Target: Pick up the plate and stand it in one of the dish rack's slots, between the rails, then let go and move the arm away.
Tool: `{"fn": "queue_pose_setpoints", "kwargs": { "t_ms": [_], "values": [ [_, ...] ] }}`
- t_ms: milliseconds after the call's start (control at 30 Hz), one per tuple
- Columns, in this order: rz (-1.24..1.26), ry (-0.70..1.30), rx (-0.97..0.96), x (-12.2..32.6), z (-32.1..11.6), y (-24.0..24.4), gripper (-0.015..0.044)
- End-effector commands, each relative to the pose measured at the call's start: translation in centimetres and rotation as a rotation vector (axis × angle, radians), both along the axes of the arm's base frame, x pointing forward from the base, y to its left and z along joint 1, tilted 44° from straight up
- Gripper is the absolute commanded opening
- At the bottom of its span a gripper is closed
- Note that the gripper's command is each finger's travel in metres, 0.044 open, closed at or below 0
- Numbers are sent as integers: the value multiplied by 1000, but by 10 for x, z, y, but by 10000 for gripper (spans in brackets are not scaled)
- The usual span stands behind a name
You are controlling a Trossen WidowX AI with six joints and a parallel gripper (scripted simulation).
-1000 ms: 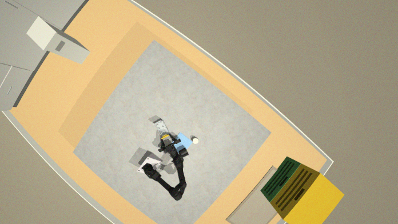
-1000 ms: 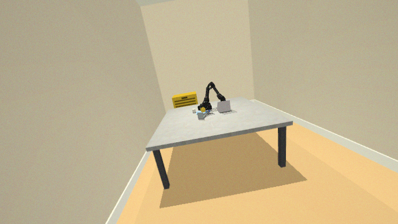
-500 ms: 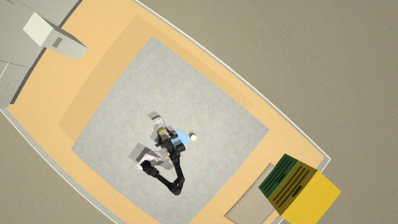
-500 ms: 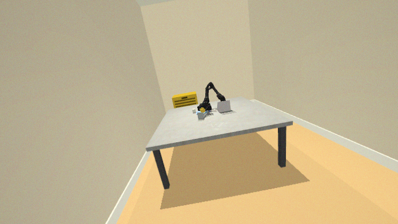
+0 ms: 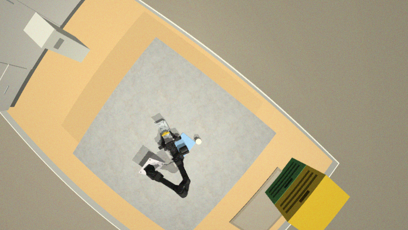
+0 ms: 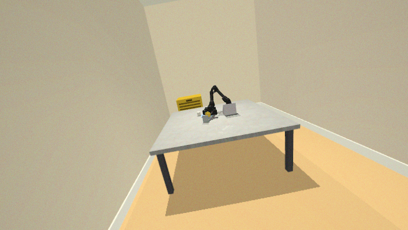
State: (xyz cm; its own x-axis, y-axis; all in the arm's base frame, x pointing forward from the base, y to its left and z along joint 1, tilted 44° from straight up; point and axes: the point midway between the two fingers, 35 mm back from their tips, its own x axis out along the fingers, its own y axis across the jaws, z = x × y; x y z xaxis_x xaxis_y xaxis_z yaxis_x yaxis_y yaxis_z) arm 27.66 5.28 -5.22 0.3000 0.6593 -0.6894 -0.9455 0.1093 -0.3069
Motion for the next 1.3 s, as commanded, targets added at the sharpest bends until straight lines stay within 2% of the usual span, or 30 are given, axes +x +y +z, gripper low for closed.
{"fn": "queue_pose_setpoints", "kwargs": {
  "t_ms": [0,400,900,1267],
  "values": [
    [2,-5,5,1,-6,-5,0],
    [-2,2,0,0,-2,-1,0],
    [0,0,-1,0,-2,-2,394],
    [1,2,-3,0,3,3,400]
  ]
}}
